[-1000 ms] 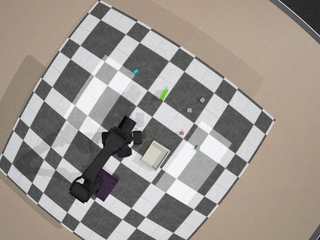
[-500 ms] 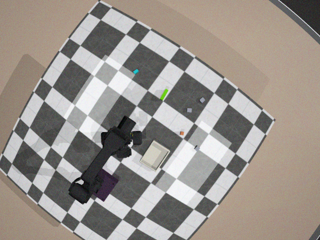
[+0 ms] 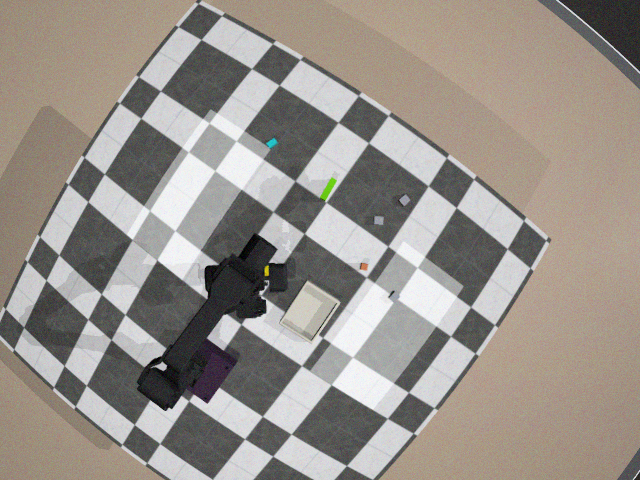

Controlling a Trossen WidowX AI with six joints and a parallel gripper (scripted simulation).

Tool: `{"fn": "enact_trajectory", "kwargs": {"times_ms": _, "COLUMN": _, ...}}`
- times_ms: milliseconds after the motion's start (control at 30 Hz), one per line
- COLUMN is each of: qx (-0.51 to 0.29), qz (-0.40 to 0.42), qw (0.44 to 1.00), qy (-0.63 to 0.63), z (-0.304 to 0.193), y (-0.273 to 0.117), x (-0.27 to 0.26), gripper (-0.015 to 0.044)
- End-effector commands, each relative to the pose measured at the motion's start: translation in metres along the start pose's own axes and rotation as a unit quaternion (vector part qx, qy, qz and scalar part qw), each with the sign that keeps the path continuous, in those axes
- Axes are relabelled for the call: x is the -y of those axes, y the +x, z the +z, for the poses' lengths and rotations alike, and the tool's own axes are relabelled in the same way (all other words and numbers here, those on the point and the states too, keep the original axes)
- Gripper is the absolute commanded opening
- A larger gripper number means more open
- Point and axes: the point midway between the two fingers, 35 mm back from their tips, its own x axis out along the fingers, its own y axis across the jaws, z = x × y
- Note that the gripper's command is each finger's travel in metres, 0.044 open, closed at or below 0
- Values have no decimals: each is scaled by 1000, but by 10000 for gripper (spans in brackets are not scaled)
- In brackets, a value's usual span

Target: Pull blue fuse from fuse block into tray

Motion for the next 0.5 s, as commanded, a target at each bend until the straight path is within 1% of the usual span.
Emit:
{"fn": "enact_trajectory", "kwargs": {"times_ms": 0, "qx": -2, "qz": 1, "qw": 1000, "qy": 0, "z": 6, "y": -2, "x": -18, "gripper": 0}}
{"fn": "enact_trajectory", "kwargs": {"times_ms": 467, "qx": 0, "qz": 4, "qw": 1000, "qy": 0, "z": 48, "y": -3, "x": -83, "gripper": 0}}
